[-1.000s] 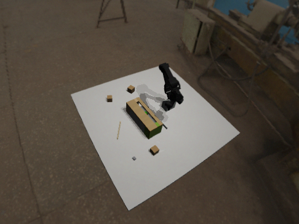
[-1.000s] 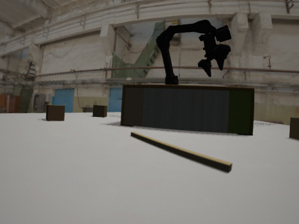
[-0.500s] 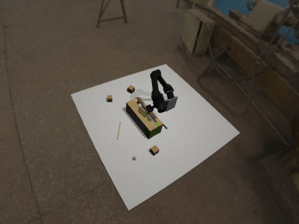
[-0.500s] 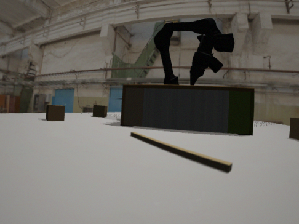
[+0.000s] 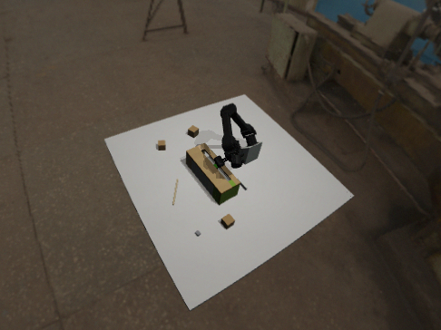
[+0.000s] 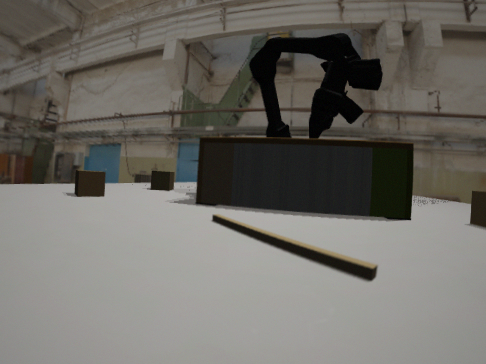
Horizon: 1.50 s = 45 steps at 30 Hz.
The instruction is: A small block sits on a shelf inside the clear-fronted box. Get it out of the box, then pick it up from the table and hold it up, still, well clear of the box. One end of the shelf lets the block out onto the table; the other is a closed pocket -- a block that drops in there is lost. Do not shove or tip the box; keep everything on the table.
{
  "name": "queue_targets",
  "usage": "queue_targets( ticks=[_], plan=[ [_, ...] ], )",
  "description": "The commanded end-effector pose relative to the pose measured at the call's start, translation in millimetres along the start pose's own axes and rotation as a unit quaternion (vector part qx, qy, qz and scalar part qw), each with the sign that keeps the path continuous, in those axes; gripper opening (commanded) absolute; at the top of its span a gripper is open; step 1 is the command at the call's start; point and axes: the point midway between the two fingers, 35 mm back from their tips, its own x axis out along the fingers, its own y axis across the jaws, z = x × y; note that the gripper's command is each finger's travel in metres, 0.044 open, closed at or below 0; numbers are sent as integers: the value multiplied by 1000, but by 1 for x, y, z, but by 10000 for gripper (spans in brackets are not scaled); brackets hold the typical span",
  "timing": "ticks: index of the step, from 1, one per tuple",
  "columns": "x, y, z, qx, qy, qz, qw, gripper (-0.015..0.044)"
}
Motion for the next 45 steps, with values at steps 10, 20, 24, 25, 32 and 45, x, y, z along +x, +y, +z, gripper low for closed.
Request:
queue_targets(
  ticks=[10,20,24,25,32,45],
  plan=[
    [22,0,9,-5,5,-1,1000,400],
    [38,1,14,-5,5,-1,1000,400],
    [44,1,16,-5,5,-1,1000,400],
    [45,2,17,-5,5,-1,1000,400],
    [56,3,20,-5,6,-1,1000,400],
    [59,2,10,0,3,1,1000,400]
  ],
)
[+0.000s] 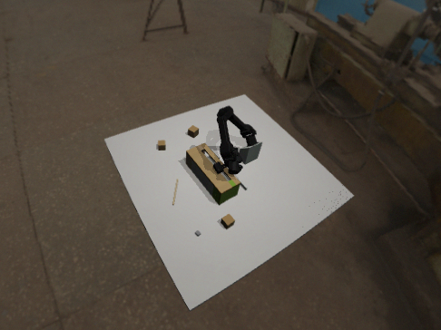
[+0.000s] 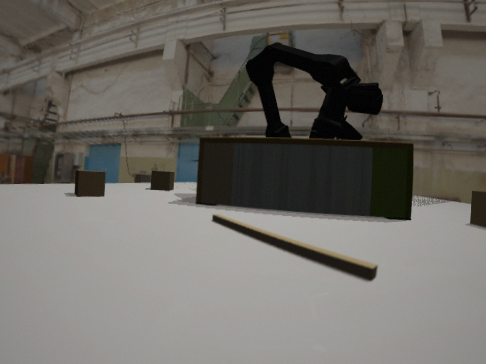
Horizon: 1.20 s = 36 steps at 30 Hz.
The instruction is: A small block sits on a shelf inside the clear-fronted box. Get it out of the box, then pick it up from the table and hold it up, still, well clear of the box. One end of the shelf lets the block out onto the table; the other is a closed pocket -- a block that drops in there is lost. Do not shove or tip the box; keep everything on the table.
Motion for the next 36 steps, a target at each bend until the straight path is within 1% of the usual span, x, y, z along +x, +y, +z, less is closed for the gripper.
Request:
queue_targets(
  ticks=[1,36],
  plan=[
    [2,-1,-9,1,0,-3,1000,400],
    [18,-2,-55,1,2,-3,1000,400]
  ],
)
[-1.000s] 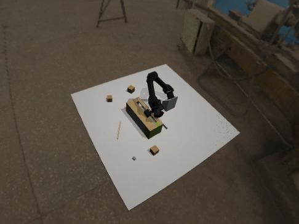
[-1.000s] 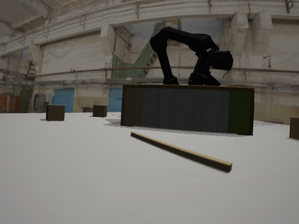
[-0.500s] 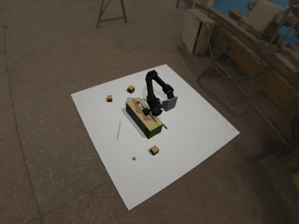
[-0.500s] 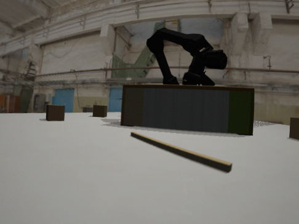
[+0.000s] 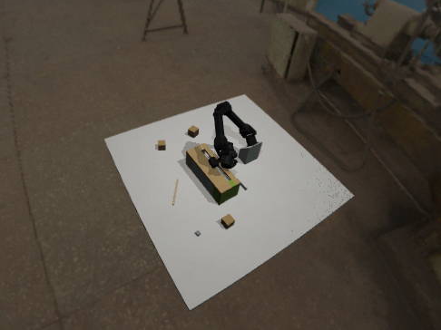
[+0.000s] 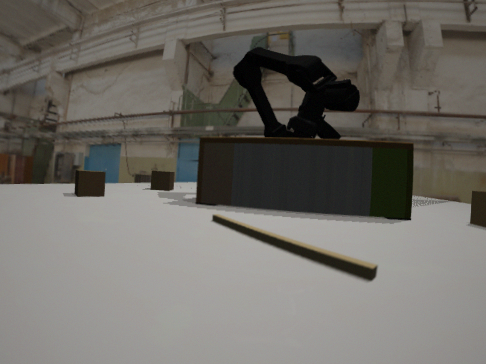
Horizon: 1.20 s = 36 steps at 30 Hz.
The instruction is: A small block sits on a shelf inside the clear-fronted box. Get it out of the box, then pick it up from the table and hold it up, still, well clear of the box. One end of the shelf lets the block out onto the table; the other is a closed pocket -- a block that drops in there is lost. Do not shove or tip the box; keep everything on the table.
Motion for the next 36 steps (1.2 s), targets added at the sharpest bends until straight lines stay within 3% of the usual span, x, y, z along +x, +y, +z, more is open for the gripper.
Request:
queue_targets(
  ticks=[1,36],
  plan=[
    [2,-1,-8,1,1,-3,1000,400],
    [17,-1,-53,1,2,-3,1000,400]
  ],
)
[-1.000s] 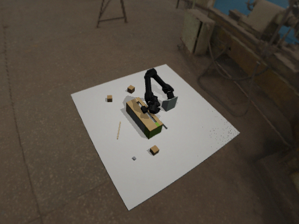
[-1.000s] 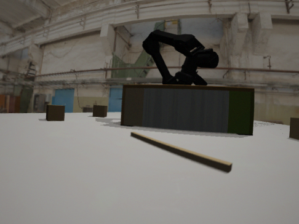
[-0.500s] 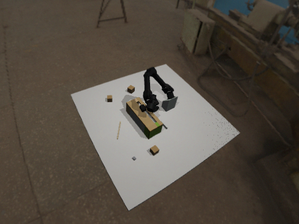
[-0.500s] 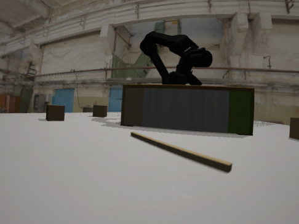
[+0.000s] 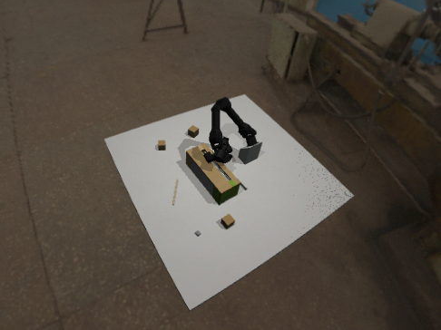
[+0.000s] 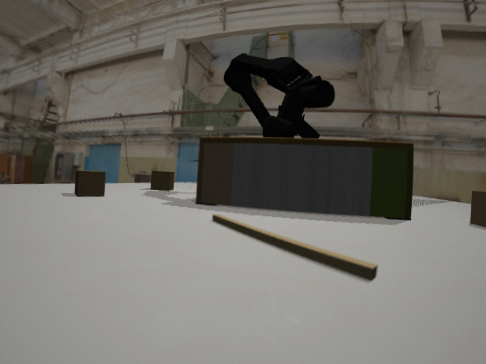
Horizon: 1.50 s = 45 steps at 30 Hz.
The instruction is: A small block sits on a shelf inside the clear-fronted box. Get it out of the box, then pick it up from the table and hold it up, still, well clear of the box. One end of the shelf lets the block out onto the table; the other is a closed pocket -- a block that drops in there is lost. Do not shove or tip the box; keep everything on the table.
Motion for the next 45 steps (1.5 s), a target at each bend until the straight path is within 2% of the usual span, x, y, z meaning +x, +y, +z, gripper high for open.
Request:
queue_targets(
  ticks=[1,31,34,39,45],
  plan=[
    [2,0,-8,2,2,-3,1000,400],
    [15,0,-47,1,3,-3,1000,400],
    [2,-2,-49,0,0,-3,1000,400],
    [-44,0,-60,-1,-1,1,1000,400],
    [-47,0,-60,-1,0,1,1000,400]
  ],
)
